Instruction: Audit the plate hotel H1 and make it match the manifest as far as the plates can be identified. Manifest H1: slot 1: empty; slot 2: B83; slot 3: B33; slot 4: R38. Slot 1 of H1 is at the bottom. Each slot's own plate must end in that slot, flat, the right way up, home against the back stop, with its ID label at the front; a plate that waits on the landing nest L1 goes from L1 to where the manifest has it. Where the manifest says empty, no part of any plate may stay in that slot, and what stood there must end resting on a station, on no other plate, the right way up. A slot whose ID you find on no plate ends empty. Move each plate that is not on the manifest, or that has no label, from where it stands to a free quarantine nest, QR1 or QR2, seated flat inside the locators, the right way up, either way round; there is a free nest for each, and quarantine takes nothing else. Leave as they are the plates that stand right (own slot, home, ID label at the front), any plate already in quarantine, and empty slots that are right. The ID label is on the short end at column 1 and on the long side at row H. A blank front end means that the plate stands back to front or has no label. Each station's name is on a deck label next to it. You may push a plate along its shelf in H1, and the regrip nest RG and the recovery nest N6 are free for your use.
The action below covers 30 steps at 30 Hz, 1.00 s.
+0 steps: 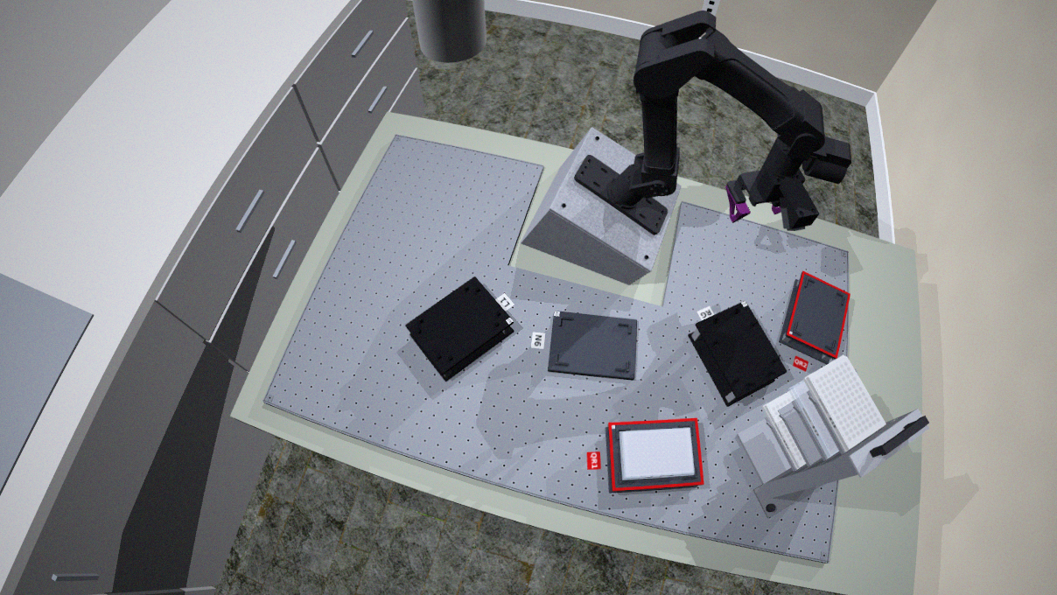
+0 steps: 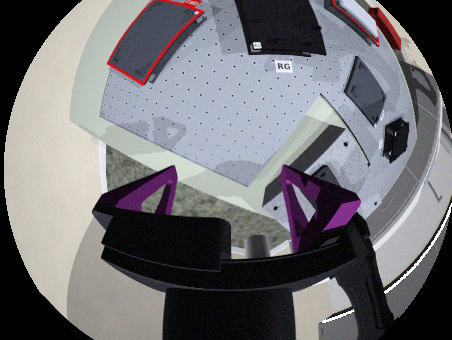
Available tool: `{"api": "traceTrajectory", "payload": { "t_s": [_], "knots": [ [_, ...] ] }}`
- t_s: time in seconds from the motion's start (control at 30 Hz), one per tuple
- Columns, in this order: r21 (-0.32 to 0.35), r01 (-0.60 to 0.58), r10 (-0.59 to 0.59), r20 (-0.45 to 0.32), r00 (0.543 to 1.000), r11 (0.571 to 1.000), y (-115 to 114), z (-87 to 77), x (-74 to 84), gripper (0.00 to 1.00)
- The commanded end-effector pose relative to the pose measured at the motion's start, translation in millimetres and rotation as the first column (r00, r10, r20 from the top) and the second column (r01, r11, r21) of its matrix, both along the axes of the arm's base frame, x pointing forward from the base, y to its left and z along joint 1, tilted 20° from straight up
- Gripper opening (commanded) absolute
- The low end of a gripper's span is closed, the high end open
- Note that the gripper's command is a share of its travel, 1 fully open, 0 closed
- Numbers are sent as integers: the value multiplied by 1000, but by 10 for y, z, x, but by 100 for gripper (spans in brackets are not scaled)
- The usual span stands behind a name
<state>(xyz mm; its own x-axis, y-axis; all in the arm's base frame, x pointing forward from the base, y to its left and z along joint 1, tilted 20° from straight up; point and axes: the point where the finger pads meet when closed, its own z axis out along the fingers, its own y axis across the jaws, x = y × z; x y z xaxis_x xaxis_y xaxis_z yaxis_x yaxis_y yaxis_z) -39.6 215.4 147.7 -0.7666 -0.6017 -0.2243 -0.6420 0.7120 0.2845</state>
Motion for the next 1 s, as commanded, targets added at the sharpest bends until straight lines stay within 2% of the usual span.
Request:
{"api": "traceTrajectory", "payload": {
  "t_s": [0.0, 0.53, 0.57, 0.67, 0.8, 0.83, 0.93, 0.97],
  "knots": [
    [8, 0, 0, -2, 1000, 1000, 9, 23, -2, 100],
    [8, 0, 0, -2, 1000, 1000, 9, 23, -2, 100],
    [-14, 38, -38, 12, 999, 999, 43, 51, 58, 0],
    [-36, 47, -46, 21, 999, 998, 73, 56, 149, 0],
    [-28, 43, -43, 11, 999, 999, 106, 79, 263, 0],
    [-57, 62, -61, 16, 998, 996, 116, 59, 295, 0],
    [-58, 64, -63, 17, 998, 996, 137, 57, 395, 0],
    [-77, 82, -81, 18, 997, 994, 141, 56, 429, 0]
  ]
}}
